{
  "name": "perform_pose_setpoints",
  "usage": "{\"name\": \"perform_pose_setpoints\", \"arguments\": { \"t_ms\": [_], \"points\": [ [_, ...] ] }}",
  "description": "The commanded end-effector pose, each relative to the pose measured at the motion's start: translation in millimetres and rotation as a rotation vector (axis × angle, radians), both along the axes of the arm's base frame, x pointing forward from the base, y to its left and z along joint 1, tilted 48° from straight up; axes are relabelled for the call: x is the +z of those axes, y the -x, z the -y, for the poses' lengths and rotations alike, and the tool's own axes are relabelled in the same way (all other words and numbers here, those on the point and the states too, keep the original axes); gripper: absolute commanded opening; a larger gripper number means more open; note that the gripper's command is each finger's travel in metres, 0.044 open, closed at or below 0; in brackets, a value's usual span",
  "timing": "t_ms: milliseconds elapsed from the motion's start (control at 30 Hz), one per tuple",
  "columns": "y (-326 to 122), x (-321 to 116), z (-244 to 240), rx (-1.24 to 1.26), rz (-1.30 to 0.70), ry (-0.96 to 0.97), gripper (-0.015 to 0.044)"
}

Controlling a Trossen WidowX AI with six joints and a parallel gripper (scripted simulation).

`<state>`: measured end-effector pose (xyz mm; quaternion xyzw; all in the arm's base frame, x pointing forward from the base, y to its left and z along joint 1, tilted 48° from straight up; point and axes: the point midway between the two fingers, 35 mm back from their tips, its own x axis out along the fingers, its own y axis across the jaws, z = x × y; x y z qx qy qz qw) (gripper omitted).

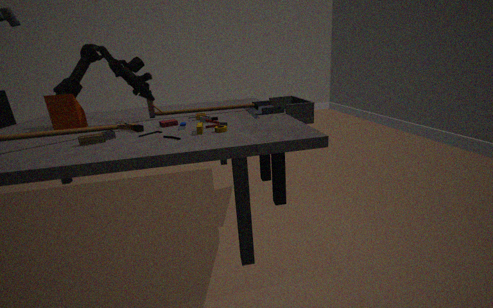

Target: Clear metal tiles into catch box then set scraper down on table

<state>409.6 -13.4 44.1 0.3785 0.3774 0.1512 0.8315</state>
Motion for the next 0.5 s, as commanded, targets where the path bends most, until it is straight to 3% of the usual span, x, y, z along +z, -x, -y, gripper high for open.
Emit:
{"name": "perform_pose_setpoints", "arguments": {
  "t_ms": [0, 467],
  "points": [
    [4.4, 3.8, 1.9, -0.004, 0.014, 0.004, 0.0],
    [26.5, 2.4, -0.7, -0.005, 0.013, 0.004, 0.0]
  ]
}}
